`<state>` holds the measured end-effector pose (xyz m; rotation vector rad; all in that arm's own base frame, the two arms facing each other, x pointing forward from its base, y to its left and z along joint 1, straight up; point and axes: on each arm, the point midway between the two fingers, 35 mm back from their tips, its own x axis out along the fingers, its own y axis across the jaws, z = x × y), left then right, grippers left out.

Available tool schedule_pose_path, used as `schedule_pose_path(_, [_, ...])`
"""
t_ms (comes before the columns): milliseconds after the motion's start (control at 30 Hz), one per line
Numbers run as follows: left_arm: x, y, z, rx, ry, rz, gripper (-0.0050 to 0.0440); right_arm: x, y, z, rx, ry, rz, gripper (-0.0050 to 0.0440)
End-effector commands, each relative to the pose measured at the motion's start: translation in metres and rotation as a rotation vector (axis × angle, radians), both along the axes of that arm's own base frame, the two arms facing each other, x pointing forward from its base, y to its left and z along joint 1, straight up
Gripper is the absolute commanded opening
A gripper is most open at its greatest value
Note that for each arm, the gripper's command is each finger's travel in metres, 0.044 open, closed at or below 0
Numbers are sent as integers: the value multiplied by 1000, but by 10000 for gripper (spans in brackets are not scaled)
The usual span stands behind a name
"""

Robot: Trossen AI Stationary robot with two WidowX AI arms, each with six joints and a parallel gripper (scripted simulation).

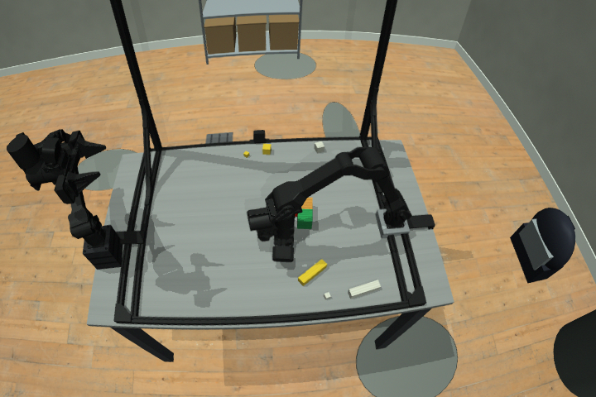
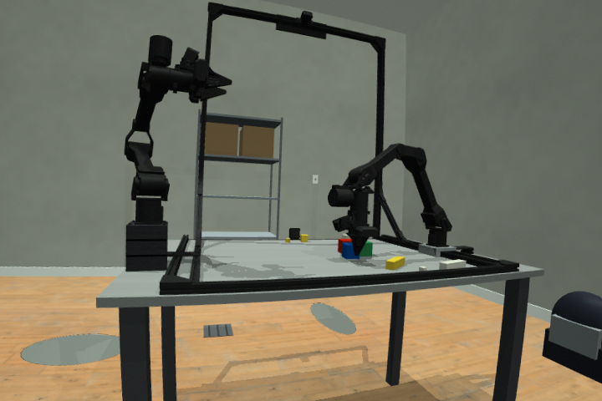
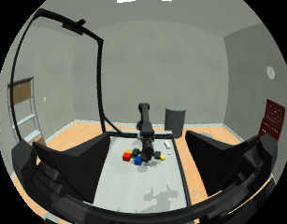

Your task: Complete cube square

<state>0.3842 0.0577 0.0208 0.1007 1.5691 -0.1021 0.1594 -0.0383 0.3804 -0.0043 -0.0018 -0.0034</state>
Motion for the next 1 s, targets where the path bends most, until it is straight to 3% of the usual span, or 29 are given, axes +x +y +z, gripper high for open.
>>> schedule_pose_path(0, [-1,-3,0,1,-1,4,0,0,1,0,5,1,3,400])
schedule_pose_path(967, [-3,-18,0,1,-1,4,0,0,1,0,5,1,3,400])
